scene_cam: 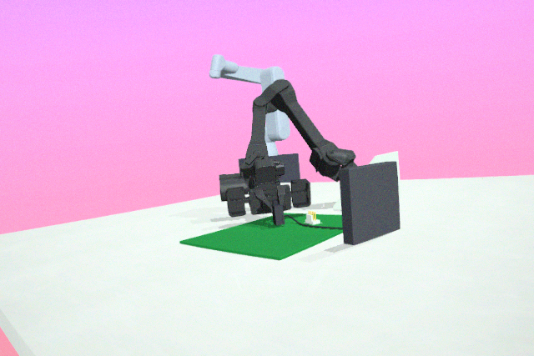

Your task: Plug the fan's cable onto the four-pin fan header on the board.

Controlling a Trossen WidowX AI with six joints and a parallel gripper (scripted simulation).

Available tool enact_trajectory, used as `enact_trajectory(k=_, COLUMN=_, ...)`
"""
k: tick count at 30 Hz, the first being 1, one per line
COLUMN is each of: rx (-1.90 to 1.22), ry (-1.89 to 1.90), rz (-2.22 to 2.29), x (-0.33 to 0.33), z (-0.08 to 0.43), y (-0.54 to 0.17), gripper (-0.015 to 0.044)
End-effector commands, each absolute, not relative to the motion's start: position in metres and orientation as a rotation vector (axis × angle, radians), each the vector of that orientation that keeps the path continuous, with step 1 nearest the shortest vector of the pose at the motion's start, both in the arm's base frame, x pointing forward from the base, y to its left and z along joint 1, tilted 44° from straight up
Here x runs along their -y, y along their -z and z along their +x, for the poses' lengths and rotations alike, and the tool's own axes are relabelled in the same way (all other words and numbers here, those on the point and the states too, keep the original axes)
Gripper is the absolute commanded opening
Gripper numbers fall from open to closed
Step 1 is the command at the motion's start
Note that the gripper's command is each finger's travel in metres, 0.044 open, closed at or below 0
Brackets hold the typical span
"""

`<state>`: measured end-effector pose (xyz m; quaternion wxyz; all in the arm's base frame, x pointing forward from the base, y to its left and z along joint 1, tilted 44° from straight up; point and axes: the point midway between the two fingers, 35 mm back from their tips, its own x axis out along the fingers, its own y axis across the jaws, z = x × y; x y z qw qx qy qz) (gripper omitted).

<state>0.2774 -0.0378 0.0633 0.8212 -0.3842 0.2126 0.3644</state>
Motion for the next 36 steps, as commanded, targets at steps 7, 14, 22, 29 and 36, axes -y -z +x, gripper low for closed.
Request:
enact_trajectory(k=7, rx=-0.453, ry=-0.775, rz=-0.817, x=0.0378, z=0.2774, y=-0.0634, gripper=0.0140)
enact_trajectory(k=14, rx=-0.453, ry=-0.775, rz=-0.817, x=0.0378, z=0.2774, y=-0.0634, gripper=0.0140)
enact_trajectory(k=22, rx=-0.453, ry=-0.775, rz=-0.817, x=0.0378, z=0.2774, y=-0.0634, gripper=0.0140)
enact_trajectory(k=29, rx=-0.453, ry=-0.775, rz=-0.817, x=0.0378, z=0.2774, y=-0.0634, gripper=0.0140)
enact_trajectory(k=36, rx=-0.456, ry=-0.777, rz=-0.819, x=0.0412, z=0.2732, y=-0.0709, gripper=0.0140)
